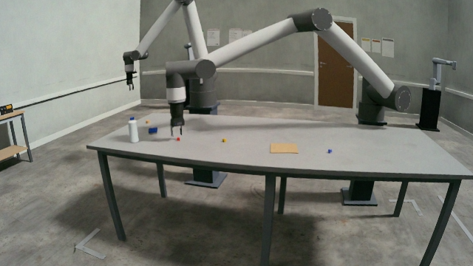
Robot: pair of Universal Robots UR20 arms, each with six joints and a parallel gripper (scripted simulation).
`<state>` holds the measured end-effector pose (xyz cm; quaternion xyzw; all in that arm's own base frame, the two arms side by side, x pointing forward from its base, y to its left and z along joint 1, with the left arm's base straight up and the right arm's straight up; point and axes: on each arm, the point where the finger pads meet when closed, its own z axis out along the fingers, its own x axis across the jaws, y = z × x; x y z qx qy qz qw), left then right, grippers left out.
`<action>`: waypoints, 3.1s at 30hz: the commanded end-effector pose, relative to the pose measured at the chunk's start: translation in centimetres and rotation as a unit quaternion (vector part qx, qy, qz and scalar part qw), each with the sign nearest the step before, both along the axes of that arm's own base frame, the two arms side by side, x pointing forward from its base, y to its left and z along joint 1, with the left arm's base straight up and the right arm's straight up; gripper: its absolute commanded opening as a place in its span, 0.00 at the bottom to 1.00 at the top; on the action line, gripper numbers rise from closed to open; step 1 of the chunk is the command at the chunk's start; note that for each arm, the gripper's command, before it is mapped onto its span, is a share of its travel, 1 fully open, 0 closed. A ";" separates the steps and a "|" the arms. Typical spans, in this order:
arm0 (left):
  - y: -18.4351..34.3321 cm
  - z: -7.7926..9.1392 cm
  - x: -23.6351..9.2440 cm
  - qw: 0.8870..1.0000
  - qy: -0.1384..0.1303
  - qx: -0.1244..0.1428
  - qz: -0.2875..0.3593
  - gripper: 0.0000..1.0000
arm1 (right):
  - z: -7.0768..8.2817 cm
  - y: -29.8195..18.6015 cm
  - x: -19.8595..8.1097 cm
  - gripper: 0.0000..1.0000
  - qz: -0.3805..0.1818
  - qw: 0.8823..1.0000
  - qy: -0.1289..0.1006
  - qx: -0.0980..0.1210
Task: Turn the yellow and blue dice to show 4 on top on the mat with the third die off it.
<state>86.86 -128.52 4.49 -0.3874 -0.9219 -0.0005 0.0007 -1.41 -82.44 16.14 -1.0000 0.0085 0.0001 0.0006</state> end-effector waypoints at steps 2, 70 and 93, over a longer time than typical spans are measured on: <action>-0.1 0.1 0.0 1.000 0.000 -0.001 0.000 1.00 | 0.1 0.0 0.0 1.00 0.000 1.000 0.000 0.000; 13.9 0.1 -2.3 1.000 0.000 -0.001 0.000 1.00 | 0.1 0.0 0.0 1.00 0.000 1.000 0.000 0.000; 25.7 0.1 -4.2 1.000 0.000 -0.001 0.000 1.00 | 0.1 0.0 0.0 1.00 0.000 1.000 0.000 0.000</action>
